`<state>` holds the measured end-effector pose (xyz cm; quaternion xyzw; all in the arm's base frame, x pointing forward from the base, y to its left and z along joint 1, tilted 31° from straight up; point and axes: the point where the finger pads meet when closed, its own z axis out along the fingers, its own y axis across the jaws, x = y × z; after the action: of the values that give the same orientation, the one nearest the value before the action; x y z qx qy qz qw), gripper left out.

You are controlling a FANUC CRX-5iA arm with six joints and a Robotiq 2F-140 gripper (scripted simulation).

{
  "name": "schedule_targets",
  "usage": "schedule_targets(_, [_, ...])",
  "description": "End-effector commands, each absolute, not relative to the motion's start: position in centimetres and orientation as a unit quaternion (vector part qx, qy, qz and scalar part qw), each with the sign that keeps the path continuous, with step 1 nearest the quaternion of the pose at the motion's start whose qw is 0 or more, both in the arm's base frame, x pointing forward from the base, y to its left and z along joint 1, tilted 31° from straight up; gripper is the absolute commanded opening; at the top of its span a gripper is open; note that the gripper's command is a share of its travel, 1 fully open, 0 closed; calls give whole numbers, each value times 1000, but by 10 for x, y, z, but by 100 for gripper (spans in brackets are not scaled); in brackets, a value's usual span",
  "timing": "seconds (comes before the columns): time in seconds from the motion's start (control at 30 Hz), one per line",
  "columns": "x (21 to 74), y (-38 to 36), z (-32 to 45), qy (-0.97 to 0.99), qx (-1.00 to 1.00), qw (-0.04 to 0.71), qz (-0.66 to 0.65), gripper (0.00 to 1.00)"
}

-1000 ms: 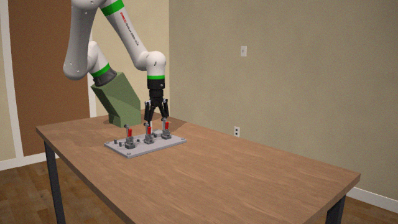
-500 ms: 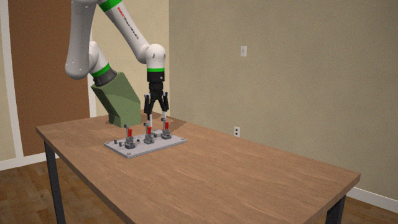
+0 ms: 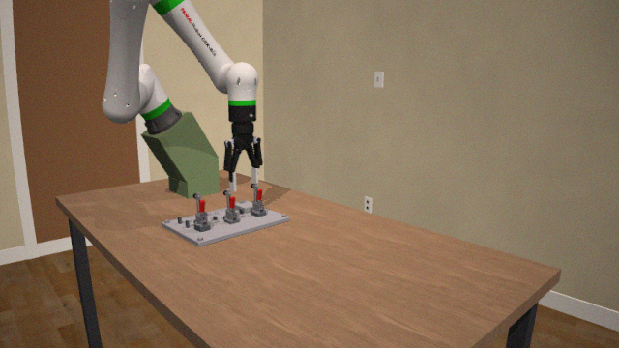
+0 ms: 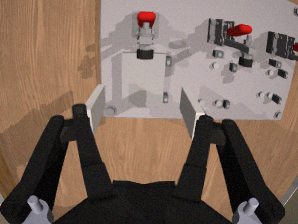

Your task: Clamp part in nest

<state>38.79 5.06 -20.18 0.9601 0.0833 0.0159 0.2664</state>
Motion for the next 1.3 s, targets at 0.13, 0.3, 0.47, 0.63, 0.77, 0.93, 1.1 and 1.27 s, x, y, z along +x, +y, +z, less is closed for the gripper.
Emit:
schedule_targets(0.13, [388, 51, -202, 83, 960, 266, 16, 58])
schedule_targets(0.3, [388, 51, -202, 83, 960, 266, 16, 28])
schedule_targets(0.47, [387, 55, -195, 83, 960, 266, 16, 28])
schedule_targets(0.63, [385, 69, -171, 83, 960, 266, 16, 28])
schedule_targets(0.77, [384, 77, -158, 83, 960, 266, 16, 28])
schedule_targets(0.93, [382, 95, -128, 83, 960, 266, 16, 28])
schedule_targets(1.1, [381, 101, -118, 83, 960, 266, 16, 28])
schedule_targets(1.27, [382, 101, -118, 83, 960, 266, 16, 28])
